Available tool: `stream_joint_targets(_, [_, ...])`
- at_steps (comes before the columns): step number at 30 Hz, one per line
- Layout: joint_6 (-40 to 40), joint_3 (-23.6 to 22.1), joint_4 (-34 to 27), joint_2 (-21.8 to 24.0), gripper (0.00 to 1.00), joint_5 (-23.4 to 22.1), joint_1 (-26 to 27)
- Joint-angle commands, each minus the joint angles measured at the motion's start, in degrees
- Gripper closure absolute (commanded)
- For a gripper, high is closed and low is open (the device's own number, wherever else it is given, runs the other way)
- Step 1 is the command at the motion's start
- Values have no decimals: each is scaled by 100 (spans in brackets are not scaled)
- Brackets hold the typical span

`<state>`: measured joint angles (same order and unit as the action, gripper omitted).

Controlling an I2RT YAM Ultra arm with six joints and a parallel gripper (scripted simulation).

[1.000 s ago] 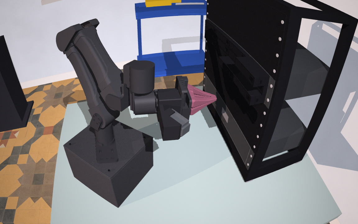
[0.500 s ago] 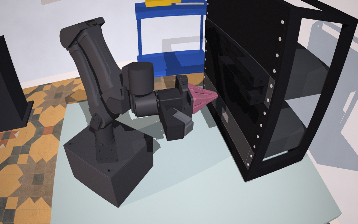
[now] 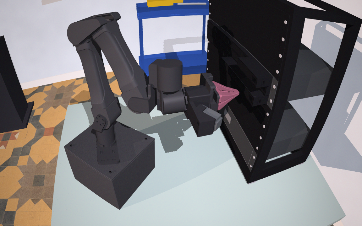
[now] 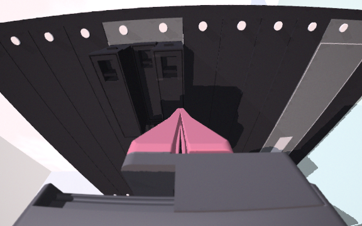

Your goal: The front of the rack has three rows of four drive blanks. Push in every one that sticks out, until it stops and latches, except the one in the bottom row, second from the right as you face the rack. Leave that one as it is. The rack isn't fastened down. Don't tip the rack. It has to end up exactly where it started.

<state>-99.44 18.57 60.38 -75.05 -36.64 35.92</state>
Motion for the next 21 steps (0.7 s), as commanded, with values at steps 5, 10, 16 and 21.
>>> stream_joint_targets(5, [100, 202, 253, -149, 100, 297, -85])
stream_joint_targets(10, [100, 202, 273, -101, 100, 302, -81])
stream_joint_targets(16, [99, 209, 217, -69, 100, 308, -101])
stream_joint_targets(21, [99, 270, 14, 95, 100, 362, -156])
